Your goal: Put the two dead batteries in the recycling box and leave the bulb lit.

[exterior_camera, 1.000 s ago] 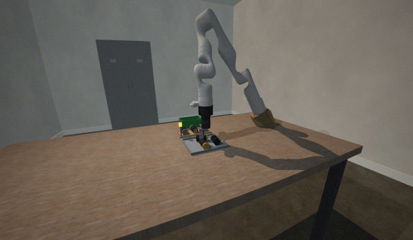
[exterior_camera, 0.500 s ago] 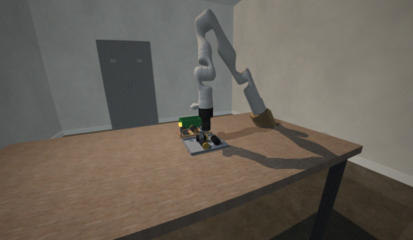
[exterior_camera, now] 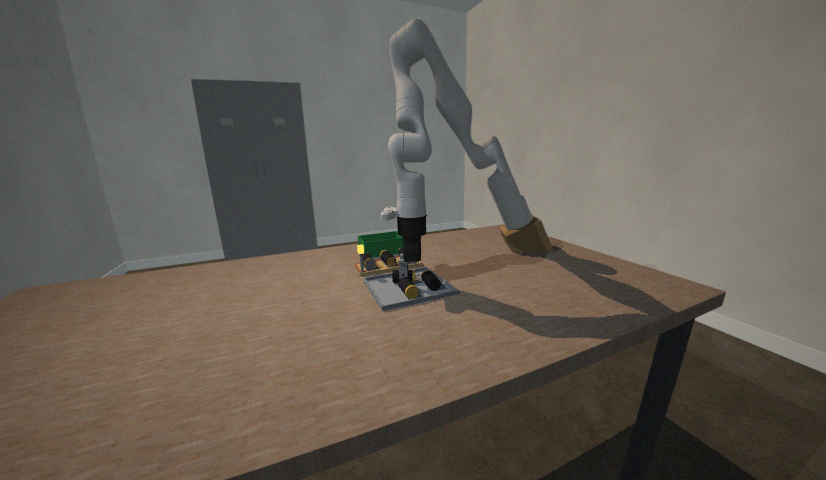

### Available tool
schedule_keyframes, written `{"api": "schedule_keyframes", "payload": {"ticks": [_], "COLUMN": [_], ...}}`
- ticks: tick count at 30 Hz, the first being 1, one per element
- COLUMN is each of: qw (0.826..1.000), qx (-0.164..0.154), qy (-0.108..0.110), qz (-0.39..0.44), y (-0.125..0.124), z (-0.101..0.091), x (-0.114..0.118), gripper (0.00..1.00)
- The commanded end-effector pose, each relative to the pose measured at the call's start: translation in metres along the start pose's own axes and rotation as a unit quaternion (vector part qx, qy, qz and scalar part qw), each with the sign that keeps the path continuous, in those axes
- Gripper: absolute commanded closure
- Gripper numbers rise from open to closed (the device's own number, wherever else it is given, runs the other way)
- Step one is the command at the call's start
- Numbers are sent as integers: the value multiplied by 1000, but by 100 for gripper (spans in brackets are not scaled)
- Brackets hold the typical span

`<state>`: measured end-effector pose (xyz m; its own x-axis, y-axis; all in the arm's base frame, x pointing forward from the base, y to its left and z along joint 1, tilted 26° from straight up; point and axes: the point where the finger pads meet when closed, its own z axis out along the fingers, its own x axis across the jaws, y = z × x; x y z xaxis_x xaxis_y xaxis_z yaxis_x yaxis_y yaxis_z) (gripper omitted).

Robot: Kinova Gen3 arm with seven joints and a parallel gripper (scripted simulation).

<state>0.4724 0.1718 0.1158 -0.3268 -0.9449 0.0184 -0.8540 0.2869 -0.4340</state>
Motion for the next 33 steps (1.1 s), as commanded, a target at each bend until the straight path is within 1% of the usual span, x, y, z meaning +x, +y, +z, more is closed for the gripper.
{"api": "schedule_keyframes", "payload": {"ticks": [1, 23, 26, 33], "qw": [1000, 1000, 1000, 1000], "qx": [0, 0, 0, 0], "qy": [-1, -1, -1, -1], "qz": [0, 0, 0, 0], "y": [0, 0, 0, 0], "z": [-1, -1, -8, -39], "x": [-1, -1, -1, 0], "gripper": [43, 43, 43, 43]}}
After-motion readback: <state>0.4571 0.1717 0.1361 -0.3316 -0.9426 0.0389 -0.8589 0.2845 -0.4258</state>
